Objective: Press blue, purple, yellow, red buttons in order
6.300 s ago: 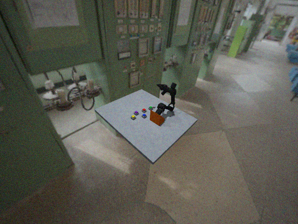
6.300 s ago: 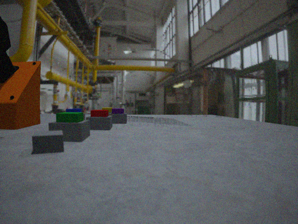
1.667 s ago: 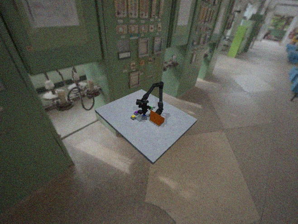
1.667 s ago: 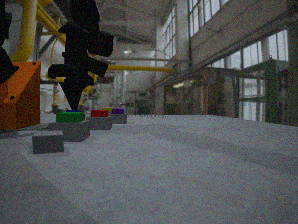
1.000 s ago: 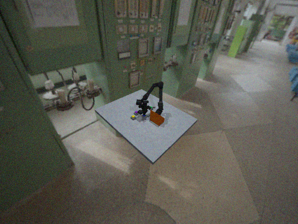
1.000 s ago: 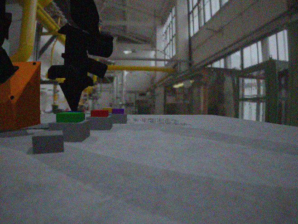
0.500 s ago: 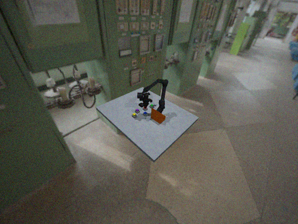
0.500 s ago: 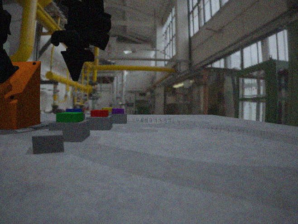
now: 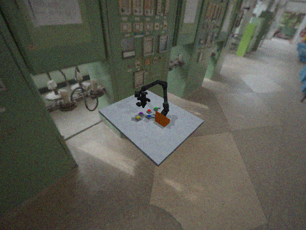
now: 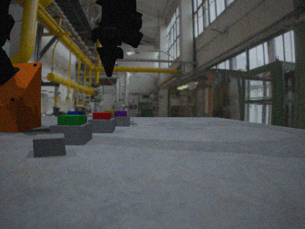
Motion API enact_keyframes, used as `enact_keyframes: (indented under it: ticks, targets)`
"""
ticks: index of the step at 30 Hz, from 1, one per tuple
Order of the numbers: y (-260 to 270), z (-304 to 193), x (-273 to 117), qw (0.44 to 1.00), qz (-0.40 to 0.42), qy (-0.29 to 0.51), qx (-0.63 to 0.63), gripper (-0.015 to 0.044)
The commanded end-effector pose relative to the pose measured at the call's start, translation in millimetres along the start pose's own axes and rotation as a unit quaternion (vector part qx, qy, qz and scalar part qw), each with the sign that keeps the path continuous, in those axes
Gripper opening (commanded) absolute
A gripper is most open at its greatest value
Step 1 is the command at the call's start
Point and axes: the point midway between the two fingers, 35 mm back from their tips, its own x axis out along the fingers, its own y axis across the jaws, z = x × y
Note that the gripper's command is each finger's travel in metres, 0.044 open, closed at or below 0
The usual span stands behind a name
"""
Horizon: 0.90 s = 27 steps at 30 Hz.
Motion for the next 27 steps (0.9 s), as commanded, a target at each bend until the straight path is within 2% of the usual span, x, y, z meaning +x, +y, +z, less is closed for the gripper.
enact_keyframes:
  ticks: [1, 7, 10, 12, 27]
  targets:
    - [7, 33, 4, 1.0, -0.003, -0.001, -0.002, 0.002]
    - [7, 33, 8, 1.0, -0.003, -0.001, -0.002, 0.002]
    - [7, 34, 53, 1.0, -0.004, -0.001, -0.002, 0.002]
    - [6, 33, 66, 1.0, -0.005, -0.001, -0.002, 0.002]
    - [6, 33, 81, 1.0, -0.005, -0.001, -0.002, 0.002]
